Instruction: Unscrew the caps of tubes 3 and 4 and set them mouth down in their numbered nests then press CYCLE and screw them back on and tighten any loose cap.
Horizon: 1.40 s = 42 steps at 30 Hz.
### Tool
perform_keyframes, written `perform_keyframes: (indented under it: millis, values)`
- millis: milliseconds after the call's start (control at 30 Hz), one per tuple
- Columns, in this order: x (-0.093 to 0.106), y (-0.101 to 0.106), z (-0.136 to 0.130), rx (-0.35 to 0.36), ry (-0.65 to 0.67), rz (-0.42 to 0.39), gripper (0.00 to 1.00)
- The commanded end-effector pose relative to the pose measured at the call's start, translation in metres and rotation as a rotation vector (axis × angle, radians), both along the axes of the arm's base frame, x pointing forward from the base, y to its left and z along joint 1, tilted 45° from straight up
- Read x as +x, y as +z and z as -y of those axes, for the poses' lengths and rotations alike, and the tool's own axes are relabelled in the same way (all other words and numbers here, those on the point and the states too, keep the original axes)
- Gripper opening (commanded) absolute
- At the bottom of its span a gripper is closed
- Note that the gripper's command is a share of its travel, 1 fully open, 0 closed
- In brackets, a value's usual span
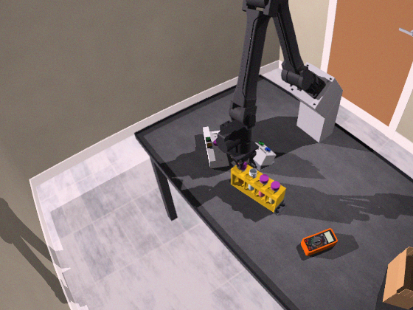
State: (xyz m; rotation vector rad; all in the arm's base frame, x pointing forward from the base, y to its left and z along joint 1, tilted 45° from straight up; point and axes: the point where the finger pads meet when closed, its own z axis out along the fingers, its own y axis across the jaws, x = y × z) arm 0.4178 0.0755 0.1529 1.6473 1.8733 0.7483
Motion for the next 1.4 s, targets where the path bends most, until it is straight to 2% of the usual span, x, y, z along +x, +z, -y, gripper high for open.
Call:
perform_keyframes:
  millis: [0, 400, 467, 933, 1033, 1367]
  values:
    - [0.0086, 0.0172, 0.0028, -0.125, 0.122, 0.048, 0.0]
    - [0.0075, 0.0195, 0.0029, -0.549, 0.531, 0.084, 0.0]
    - [0.0075, 0.0195, 0.0029, -0.549, 0.531, 0.084, 0.0]
    - [0.0069, 0.0198, 0.0027, -1.044, 1.008, 0.12, 0.0]
    - [0.0069, 0.0196, 0.0028, -1.06, 1.022, 0.123, 0.0]
    - [0.0066, 0.0196, 0.0026, -1.418, 1.367, 0.147, 0.0]
